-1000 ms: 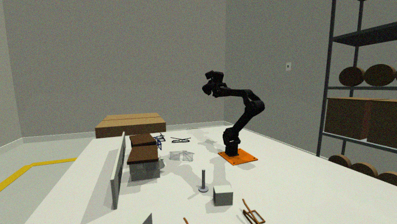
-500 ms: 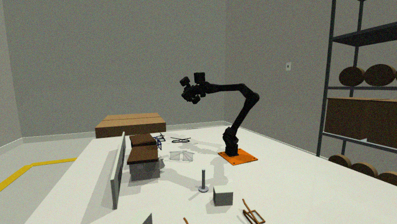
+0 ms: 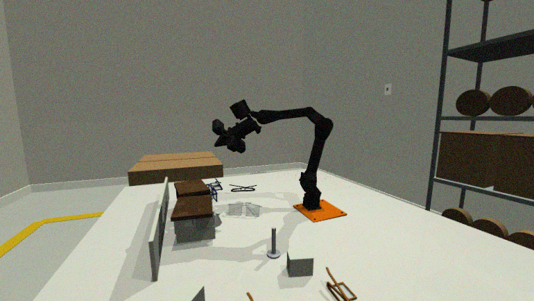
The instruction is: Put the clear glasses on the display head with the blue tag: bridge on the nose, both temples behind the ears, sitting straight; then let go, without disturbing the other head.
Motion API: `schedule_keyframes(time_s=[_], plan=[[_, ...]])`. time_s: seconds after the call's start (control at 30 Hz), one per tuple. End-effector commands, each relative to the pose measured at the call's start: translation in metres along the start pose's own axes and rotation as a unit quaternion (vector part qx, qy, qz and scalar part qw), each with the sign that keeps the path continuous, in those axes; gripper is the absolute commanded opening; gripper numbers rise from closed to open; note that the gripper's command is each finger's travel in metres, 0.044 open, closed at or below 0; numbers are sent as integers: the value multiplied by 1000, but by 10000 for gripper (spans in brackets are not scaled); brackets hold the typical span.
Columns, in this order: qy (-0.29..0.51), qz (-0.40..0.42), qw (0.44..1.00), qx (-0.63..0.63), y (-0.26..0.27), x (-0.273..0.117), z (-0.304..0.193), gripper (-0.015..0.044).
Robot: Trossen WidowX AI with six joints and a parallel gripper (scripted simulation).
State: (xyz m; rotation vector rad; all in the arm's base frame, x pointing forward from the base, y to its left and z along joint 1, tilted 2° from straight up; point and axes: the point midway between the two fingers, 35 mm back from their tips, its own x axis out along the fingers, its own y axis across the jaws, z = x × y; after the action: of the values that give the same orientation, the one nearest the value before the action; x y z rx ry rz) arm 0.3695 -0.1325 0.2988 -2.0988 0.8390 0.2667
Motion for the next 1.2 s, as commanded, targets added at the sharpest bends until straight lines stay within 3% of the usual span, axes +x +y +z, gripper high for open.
schedule_keyframes(time_s=[0.0, 0.4, 0.73, 0.93, 1.17], plan=[[-105, -13, 991, -85, -30, -2, 71, 0], [-328, -50, 890, -312, -67, -68, 248, 0], [-461, -65, 719, -516, -40, -165, 369, 0], [-510, -65, 584, -628, -1, -231, 419, 0], [-513, -65, 569, -639, 4, -238, 423, 0]])
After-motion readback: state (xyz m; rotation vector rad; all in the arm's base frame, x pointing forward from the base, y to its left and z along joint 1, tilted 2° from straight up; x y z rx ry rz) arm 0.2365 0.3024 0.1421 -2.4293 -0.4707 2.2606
